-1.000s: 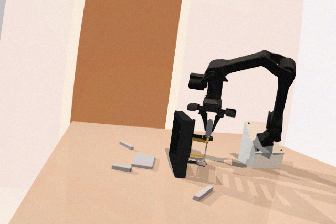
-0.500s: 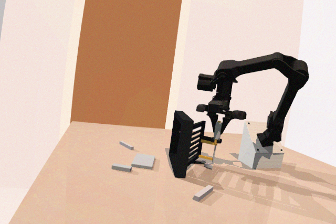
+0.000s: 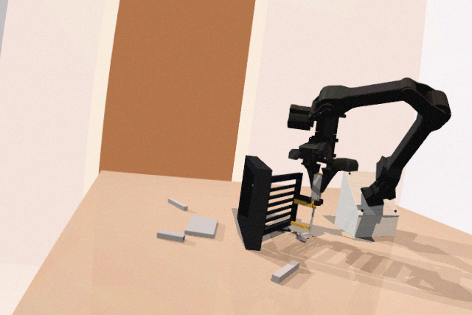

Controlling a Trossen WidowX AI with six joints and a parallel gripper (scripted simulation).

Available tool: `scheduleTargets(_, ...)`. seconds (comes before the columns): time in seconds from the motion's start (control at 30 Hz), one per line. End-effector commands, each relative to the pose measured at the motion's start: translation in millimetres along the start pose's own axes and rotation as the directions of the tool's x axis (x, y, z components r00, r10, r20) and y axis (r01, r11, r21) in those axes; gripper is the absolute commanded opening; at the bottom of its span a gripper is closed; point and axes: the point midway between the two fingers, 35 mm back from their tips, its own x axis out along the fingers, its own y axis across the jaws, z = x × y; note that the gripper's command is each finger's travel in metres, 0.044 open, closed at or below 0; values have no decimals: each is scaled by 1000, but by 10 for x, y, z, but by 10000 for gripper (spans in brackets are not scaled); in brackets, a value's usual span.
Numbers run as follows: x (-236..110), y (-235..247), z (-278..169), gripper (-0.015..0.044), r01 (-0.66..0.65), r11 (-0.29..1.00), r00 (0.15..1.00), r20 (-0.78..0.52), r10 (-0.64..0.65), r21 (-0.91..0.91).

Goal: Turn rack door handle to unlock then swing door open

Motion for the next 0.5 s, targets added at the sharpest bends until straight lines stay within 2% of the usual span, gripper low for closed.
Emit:
scheduleTargets(0.0,0,82,24,15,-2,998,1000,10,1,67)
scheduleTargets(0.47,-1,389,130,15,-5,965,1000,10,2,261)
